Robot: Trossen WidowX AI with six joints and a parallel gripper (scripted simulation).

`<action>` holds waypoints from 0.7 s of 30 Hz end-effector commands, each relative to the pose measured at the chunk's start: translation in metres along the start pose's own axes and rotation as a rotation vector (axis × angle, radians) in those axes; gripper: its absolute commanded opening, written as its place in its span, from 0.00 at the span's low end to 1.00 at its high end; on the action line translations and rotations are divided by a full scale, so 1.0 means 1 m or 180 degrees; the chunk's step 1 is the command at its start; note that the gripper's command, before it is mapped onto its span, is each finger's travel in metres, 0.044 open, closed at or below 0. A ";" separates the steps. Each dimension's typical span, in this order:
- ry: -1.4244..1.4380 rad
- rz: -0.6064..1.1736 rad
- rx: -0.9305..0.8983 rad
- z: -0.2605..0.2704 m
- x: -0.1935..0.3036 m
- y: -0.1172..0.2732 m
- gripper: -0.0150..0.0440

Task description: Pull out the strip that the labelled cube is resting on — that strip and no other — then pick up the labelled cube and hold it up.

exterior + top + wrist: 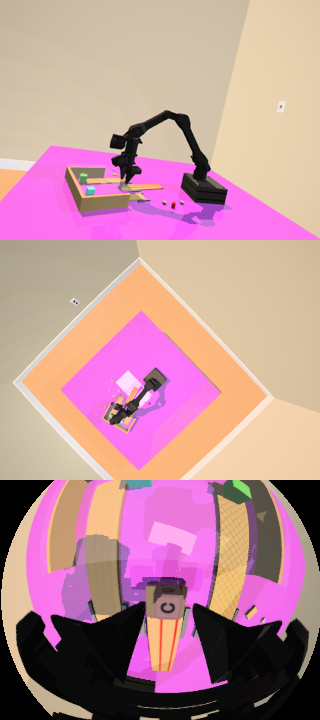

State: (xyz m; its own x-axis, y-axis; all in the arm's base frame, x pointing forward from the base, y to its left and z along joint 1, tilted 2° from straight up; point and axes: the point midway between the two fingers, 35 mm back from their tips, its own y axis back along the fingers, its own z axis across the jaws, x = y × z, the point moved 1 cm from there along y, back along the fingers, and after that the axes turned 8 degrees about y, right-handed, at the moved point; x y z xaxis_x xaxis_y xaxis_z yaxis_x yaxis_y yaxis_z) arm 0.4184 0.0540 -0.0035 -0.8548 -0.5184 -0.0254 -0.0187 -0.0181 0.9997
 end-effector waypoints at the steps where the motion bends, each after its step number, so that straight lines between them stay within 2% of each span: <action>1: -0.0017 0.0005 -0.0014 0.001 0.001 -0.009 0.68; 14: -0.0017 0.0005 -0.0014 0.002 0.002 -0.024 0.68; 18: 0.0000 0.0008 -0.0004 0.001 0.001 -0.021 0.50; 21: 0.0000 0.0008 -0.0004 0.001 0.001 -0.021 0.47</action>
State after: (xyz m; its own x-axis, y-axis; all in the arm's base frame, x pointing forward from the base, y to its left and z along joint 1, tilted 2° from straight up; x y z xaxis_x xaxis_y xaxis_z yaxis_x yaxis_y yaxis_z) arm 0.4170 0.0544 -0.0251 -0.8548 -0.5185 -0.0225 -0.0155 -0.0177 0.9997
